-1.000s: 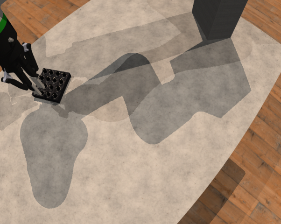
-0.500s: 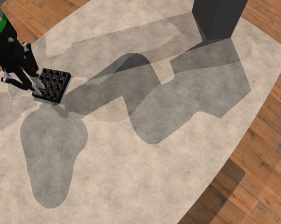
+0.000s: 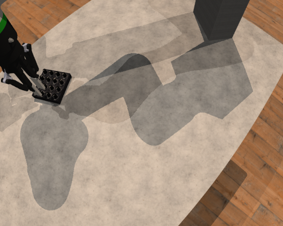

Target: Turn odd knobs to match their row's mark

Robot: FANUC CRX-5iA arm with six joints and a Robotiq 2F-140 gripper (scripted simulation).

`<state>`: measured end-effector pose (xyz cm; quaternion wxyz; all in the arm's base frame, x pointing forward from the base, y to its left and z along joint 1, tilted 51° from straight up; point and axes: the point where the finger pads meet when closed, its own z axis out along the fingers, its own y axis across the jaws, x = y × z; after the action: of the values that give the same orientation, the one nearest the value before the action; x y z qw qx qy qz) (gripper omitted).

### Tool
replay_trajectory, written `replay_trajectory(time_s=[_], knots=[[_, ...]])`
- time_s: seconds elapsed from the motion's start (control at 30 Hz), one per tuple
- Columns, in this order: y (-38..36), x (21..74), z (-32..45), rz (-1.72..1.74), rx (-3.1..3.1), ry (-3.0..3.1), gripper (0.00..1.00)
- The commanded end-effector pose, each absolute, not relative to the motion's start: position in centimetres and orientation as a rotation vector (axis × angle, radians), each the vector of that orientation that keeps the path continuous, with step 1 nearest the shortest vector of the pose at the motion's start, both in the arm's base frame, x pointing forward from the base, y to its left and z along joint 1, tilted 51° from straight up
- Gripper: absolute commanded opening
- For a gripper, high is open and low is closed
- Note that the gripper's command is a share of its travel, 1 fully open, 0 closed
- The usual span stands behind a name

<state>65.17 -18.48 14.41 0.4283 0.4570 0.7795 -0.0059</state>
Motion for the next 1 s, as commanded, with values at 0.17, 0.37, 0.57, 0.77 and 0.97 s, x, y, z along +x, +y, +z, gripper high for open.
replay_trajectory(time_s=[0.17,0.37,0.57,0.77,0.97], knots=[[-18.48,65.19,14.41,-0.015,1.141,1.946,0.12],[-18.58,65.37,14.25,-0.015,1.141,1.946,0.12],[-18.71,65.58,14.05,-0.015,1.141,1.946,0.12],[-18.91,65.91,13.73,-0.015,1.141,1.946,0.12],[-19.02,66.08,13.56,-0.015,1.141,1.946,0.12]])
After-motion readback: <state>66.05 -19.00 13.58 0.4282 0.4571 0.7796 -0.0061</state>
